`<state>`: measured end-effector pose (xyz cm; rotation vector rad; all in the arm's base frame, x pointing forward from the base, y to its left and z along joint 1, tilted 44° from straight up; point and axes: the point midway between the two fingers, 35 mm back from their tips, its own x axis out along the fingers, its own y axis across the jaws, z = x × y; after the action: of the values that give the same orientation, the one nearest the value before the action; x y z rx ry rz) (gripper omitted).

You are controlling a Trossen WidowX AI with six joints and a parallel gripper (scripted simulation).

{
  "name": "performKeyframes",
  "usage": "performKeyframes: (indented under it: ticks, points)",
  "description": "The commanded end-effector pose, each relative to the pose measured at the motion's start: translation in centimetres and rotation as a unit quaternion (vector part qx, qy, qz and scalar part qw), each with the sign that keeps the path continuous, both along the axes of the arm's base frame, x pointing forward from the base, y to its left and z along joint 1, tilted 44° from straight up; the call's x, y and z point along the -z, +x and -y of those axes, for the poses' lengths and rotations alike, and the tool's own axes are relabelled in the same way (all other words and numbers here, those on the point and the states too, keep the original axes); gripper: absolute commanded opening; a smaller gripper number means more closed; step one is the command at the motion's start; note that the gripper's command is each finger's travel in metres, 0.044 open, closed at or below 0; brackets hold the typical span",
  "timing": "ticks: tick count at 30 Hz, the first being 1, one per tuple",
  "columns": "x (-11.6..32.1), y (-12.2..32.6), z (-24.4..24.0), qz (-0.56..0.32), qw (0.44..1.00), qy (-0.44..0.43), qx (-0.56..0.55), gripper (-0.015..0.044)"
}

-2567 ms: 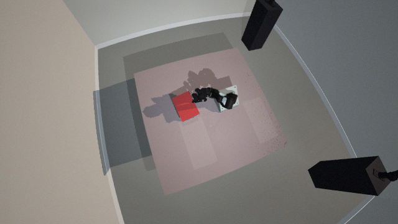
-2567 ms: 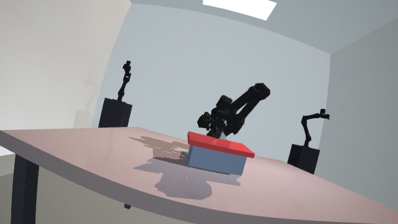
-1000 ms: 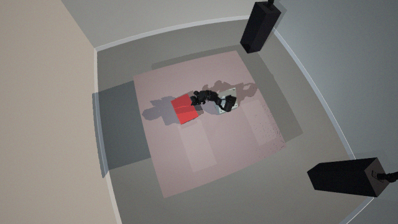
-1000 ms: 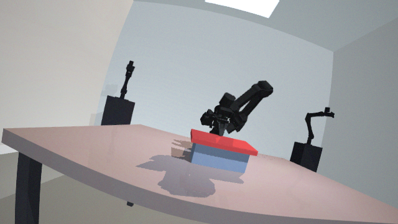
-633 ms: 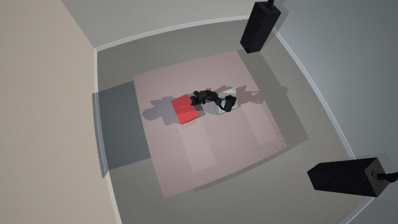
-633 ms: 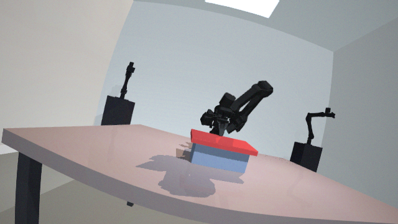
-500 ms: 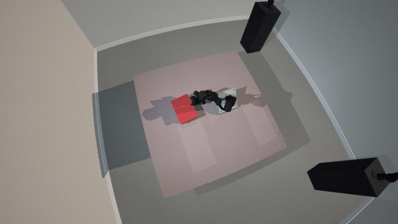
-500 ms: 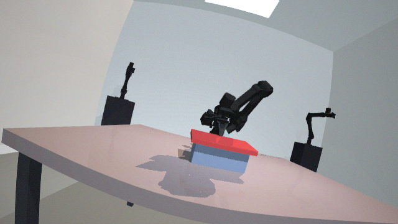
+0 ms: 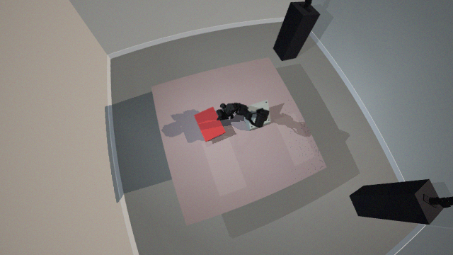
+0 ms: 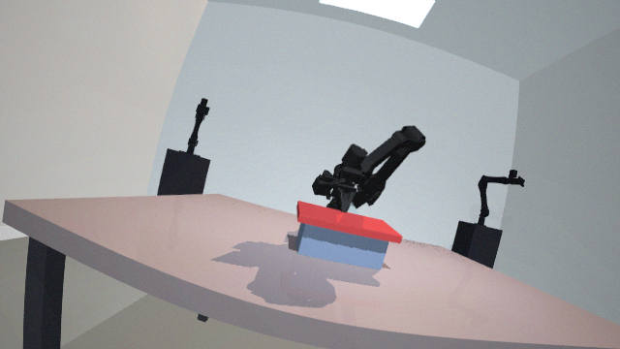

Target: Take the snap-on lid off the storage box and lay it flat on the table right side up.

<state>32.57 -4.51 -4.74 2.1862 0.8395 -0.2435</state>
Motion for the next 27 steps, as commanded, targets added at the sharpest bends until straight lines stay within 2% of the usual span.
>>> performKeyframes:
  ticks: [1,27]
  points:
    - [0.01,0.13,0.02,-0.001,1.000,0.000,0.001,0.0000]
    - [-0.91,0.21,0.84,-0.001,1.000,0.000,0.001,0.0000]
